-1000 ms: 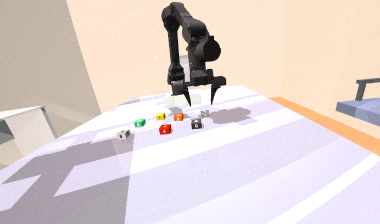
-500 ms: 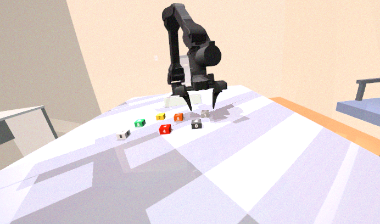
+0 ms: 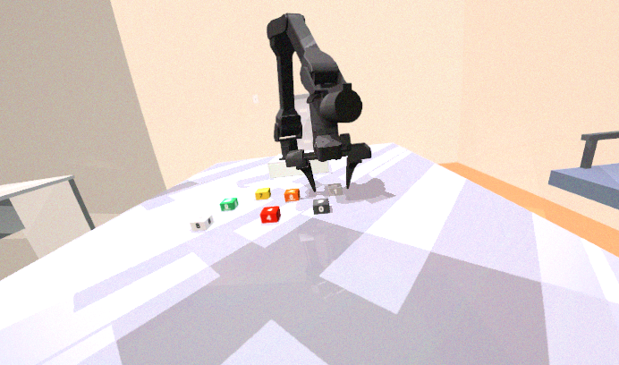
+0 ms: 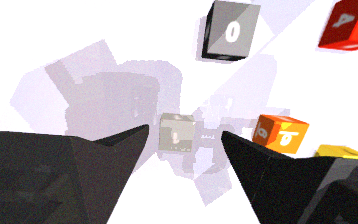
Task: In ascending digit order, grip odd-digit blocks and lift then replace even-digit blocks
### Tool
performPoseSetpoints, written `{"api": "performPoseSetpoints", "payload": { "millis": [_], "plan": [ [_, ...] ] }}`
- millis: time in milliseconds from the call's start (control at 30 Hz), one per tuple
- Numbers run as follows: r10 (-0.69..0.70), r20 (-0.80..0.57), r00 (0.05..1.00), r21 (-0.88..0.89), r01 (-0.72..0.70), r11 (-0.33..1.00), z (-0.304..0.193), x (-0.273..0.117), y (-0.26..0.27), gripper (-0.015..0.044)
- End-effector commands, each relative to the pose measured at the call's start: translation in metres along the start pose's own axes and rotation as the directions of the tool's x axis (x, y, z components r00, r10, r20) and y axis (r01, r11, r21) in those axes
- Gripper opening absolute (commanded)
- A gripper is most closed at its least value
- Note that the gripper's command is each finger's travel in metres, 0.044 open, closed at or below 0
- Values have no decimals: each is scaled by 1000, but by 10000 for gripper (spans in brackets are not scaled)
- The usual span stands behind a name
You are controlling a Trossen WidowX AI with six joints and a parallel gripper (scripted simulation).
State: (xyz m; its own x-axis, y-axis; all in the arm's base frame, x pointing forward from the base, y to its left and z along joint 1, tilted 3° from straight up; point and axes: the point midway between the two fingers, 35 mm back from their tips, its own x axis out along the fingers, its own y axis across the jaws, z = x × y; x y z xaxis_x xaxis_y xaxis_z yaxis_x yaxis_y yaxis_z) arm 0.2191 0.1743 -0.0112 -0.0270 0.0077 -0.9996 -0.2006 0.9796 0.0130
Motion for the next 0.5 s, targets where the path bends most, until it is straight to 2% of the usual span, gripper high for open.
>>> {"api": "performPoseSetpoints", "payload": {
  "millis": [0, 167, 467],
  "plan": [
    [3, -1, 1000, 6, -3, 1000, 0, 1, 1, 242],
    [3, -1, 1000, 6, -3, 1000, 0, 1, 1, 120],
    [3, -1, 1000, 6, -3, 1000, 0, 1, 1, 120]
  ]
}}
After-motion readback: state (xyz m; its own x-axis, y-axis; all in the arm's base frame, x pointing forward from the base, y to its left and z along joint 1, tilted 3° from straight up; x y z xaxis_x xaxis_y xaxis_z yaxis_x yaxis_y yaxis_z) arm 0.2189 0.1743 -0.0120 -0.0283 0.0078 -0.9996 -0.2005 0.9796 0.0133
